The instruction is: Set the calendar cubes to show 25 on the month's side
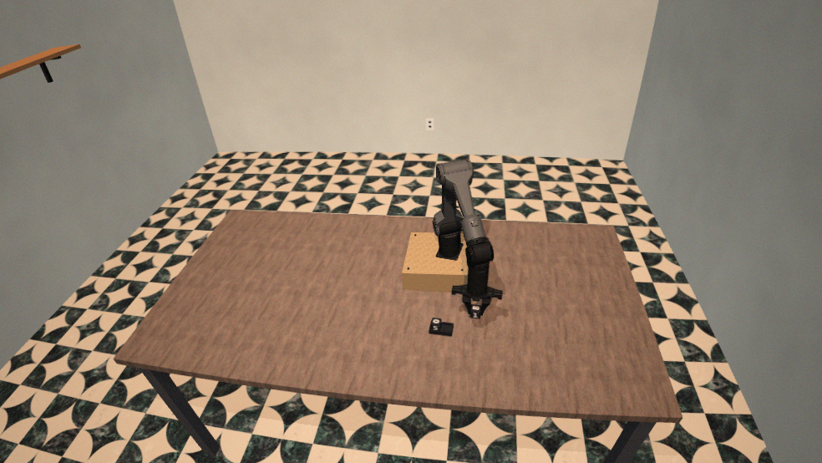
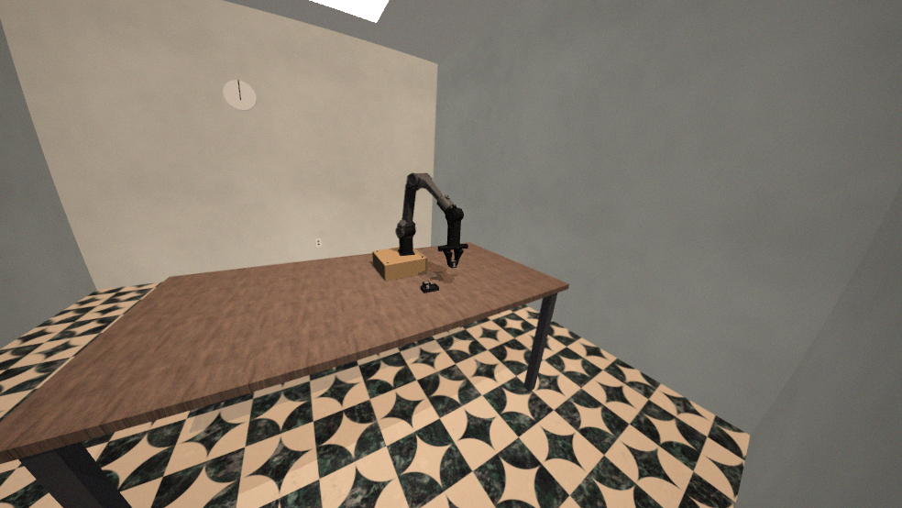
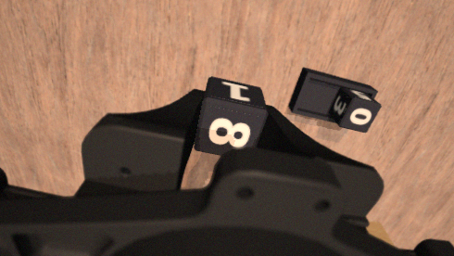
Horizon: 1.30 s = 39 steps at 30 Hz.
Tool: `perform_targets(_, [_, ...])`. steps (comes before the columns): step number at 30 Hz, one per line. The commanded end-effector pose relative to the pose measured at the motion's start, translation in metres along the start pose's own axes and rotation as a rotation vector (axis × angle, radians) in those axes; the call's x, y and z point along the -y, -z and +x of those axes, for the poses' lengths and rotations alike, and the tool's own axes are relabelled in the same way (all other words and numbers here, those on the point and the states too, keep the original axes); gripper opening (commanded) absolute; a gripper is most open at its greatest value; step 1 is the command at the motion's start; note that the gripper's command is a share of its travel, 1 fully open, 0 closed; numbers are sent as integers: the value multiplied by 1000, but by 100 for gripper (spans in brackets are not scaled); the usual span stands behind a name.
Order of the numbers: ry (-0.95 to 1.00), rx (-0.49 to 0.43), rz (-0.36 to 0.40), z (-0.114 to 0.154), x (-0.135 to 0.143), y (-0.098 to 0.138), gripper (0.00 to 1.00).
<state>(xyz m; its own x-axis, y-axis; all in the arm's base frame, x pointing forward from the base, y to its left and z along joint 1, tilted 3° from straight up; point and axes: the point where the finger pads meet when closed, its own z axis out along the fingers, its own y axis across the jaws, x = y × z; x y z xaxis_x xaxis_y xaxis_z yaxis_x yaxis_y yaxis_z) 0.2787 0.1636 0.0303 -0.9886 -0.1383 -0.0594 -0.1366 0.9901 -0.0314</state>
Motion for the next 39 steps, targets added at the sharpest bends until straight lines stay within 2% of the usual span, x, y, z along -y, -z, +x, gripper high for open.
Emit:
perform_targets(1, [-2,-32,4,9,-1,-2,34])
perform_targets(19, [-2,-34,5,10,-1,-8,34])
perform_targets(25, [-2,-35,6,11,0,-26,34])
perform_targets(33, [-2,-35,6,12,0,-64,34])
perform_targets(35, [-2,-35,6,12,0,-64,34])
perform_targets(39, [-2,-35,6,13,1,-81,34])
